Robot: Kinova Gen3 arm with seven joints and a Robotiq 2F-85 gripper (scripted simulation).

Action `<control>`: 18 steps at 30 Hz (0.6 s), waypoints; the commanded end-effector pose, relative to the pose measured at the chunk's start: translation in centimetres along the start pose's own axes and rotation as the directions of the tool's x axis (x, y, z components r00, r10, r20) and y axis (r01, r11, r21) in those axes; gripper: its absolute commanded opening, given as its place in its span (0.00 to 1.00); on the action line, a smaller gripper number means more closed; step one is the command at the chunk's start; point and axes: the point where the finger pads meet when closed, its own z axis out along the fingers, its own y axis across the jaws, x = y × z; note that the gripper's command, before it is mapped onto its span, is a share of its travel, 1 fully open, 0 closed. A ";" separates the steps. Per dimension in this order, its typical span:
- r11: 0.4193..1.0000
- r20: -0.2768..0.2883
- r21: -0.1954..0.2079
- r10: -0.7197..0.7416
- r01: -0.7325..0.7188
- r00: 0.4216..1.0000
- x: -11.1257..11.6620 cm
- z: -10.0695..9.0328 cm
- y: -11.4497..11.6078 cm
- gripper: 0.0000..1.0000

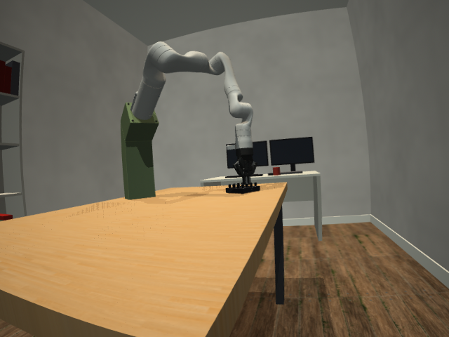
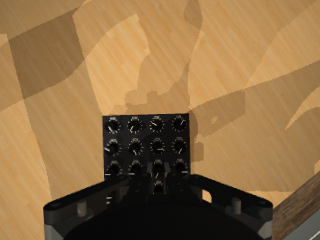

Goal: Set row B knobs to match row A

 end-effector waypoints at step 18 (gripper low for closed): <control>1.000 0.000 0.000 0.000 0.000 1.000 0.0 0.0 0.0 0.19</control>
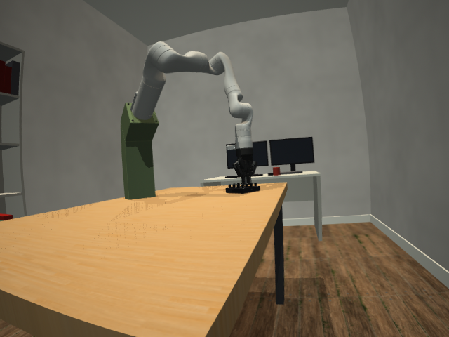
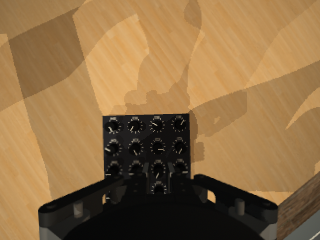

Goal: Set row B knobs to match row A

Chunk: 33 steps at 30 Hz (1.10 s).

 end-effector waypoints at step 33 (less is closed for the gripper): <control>1.000 0.000 0.000 0.000 0.000 1.000 0.0 -3.8 0.0 0.19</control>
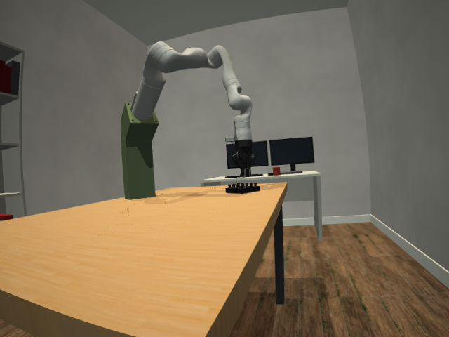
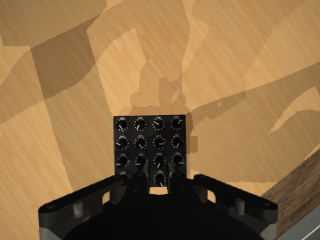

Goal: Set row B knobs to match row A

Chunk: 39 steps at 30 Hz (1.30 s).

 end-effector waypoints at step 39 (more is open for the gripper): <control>0.961 -0.012 -0.034 0.272 -0.273 0.962 0.0 -0.3 1.1 0.19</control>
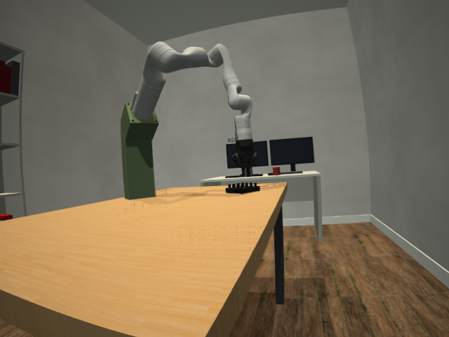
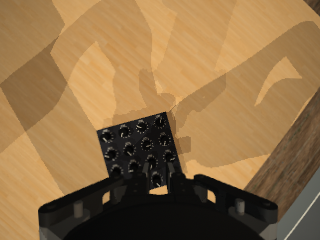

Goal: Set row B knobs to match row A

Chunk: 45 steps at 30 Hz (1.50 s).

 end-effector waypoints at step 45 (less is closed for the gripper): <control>-0.264 -0.037 0.002 0.964 -0.965 -0.263 -0.5 -1.0 1.1 0.19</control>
